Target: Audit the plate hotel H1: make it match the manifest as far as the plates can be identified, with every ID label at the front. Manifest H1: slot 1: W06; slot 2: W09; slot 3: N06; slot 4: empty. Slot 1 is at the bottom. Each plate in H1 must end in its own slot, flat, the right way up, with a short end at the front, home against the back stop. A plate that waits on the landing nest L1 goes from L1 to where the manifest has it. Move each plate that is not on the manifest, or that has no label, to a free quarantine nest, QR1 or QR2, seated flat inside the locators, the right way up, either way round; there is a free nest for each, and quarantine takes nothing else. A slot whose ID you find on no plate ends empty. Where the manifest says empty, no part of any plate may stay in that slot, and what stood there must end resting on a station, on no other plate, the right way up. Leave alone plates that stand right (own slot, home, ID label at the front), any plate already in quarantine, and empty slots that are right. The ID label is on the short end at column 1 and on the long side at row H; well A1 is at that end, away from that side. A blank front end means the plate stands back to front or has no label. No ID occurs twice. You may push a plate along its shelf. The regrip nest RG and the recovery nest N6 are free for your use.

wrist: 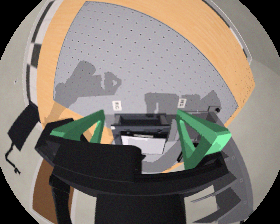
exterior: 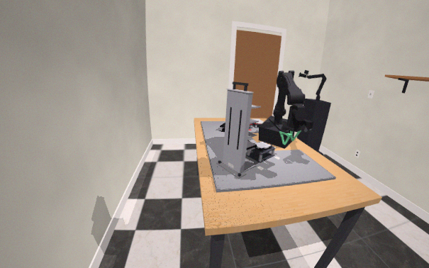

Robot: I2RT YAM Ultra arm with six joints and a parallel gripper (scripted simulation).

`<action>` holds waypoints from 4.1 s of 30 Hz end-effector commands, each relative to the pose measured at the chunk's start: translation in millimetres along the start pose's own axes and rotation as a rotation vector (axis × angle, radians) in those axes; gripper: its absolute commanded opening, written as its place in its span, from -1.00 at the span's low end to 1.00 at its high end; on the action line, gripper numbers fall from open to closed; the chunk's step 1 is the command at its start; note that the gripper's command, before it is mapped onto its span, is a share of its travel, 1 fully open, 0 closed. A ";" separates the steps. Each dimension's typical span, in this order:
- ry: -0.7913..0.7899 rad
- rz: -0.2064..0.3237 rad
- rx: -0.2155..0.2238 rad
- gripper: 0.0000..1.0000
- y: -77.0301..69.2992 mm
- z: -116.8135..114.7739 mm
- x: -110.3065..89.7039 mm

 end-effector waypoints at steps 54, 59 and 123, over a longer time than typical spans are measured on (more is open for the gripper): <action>0.461 -0.021 -0.007 1.00 -86.3 -12.9 -64.7; 0.578 -0.021 -0.007 1.00 -86.0 -13.6 -81.3; 1.578 0.014 0.014 1.00 -33.9 -16.0 -171.8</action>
Point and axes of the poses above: the point where the finger pads meet when closed, its own y axis out along the fingers, its own z axis across the jaws, x = y × z, the point moved 3 cm from there along -y, back along the fingers, and after that the axes turned 3 degrees about y, right-handed, at the moved point
